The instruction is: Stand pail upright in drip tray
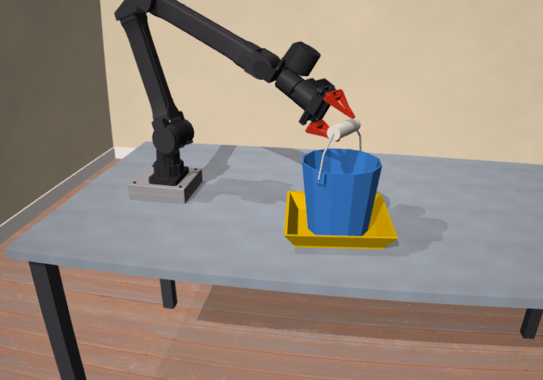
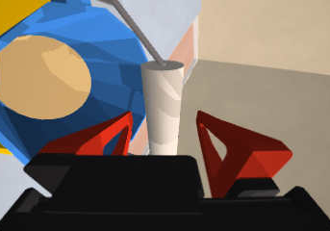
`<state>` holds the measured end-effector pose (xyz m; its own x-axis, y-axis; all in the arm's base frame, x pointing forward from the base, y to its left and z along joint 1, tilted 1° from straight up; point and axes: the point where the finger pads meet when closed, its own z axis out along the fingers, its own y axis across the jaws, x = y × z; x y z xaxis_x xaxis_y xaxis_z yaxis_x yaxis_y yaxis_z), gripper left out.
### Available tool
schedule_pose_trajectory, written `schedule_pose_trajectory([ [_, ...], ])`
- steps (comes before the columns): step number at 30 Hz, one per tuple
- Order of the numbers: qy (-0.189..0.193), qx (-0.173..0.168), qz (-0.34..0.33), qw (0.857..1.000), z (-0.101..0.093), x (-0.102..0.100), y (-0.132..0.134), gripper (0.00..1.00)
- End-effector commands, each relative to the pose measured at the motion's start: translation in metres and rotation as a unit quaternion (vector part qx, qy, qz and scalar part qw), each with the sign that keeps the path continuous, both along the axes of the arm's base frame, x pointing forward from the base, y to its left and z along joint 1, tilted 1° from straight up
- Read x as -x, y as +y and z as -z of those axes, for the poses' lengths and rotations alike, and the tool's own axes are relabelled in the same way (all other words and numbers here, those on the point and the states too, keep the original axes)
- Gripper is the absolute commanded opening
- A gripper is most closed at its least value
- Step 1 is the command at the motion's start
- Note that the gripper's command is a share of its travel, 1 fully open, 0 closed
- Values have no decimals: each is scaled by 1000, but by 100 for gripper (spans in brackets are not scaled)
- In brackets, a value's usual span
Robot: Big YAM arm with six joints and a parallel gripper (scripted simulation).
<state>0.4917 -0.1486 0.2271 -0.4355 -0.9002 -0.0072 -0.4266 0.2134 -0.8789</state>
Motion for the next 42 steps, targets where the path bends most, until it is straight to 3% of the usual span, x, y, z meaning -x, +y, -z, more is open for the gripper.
schedule_pose_trajectory([
  [1, -29, 4, 1, 1000, -28, -10, -2, 72],
  [11, -29, 4, 1, 1000, -28, -10, -2, 72],
  [12, -14, -1, 0, 1000, -16, 3, 4, 72],
  [15, -14, -2, -2, 1000, -17, 4, 7, 72],
  [42, -14, -5, 0, 1000, -46, 58, 32, 72],
])
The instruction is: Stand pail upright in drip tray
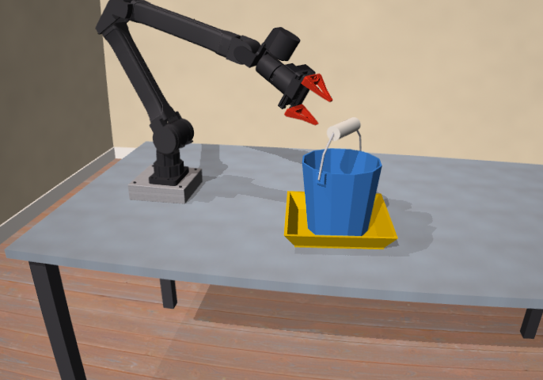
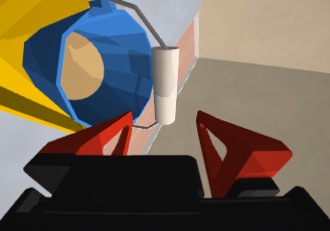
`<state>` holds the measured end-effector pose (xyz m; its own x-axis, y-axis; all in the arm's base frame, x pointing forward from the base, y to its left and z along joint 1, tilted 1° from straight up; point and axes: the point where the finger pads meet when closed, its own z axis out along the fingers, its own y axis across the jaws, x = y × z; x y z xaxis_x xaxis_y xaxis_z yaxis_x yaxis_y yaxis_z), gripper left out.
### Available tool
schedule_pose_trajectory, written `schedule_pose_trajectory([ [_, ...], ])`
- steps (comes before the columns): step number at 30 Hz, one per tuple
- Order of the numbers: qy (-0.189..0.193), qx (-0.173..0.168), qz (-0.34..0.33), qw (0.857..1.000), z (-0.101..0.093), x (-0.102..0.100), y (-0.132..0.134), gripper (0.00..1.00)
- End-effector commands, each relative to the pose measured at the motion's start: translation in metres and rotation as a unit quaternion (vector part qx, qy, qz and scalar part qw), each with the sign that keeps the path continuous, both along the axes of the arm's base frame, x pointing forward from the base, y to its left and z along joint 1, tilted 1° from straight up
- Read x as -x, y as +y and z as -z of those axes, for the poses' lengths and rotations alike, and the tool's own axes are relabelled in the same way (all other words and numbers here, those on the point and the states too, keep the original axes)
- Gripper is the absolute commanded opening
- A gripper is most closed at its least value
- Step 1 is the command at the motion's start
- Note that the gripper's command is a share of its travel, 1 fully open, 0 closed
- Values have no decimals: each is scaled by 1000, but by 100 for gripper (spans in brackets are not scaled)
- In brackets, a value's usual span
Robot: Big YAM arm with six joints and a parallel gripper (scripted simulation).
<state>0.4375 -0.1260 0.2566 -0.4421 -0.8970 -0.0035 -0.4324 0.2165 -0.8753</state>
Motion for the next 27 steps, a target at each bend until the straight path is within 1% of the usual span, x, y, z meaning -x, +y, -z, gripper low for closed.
schedule_pose_trajectory([
  [1, -18, -5, -4, 1000, -18, 6, 11, 72],
  [5, -18, -5, -4, 1000, -23, 15, 15, 72],
  [7, -18, -5, -4, 1000, -23, 15, 15, 72],
  [15, -17, -5, -4, 1000, -32, 32, 22, 72],
  [16, -18, -5, -4, 1000, -34, 34, 23, 72],
  [17, -21, -4, -4, 1000, -39, 35, 24, 72],
  [20, -17, -5, -4, 1000, -38, 42, 27, 72],
  [21, -34, 1, -2, 999, -57, 34, 22, 72],
  [27, -34, 1, -2, 999, -57, 34, 22, 72],
])
